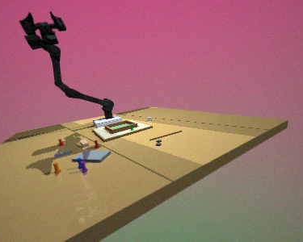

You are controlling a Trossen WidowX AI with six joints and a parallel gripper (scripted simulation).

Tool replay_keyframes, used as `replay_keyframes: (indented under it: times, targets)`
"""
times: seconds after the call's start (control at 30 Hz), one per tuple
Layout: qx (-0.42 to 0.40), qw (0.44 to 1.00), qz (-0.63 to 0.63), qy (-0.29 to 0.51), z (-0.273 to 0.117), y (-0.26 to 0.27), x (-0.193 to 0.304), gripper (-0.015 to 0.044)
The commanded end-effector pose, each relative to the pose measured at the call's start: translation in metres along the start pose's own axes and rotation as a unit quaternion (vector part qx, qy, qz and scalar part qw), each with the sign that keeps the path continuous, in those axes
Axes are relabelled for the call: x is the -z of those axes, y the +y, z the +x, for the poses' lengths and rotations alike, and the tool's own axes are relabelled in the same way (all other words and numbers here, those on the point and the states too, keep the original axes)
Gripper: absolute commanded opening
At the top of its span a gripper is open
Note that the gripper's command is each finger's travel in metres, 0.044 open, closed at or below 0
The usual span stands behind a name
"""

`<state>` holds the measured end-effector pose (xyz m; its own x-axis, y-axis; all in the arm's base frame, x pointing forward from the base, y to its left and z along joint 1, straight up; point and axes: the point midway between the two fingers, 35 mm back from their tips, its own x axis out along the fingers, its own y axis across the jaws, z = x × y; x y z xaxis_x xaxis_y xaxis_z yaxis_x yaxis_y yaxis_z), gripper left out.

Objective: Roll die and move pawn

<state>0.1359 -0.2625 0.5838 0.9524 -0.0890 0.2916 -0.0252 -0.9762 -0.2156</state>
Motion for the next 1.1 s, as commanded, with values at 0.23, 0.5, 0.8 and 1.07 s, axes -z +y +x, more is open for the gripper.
replay_keyframes:
  times: [0.23,0.5,0.8,1.07]
  targets:
    - [0.019,0.983,-0.170,0.064,-0.011,-0.103,0.031,0.0275]
    - [0.069,0.921,-0.366,0.115,-0.015,-0.237,0.022,0.0275]
    - [0.150,0.811,-0.552,0.123,-0.004,-0.370,-0.052,0.0275]
    - [0.237,0.691,-0.678,0.082,0.018,-0.446,-0.160,0.0275]
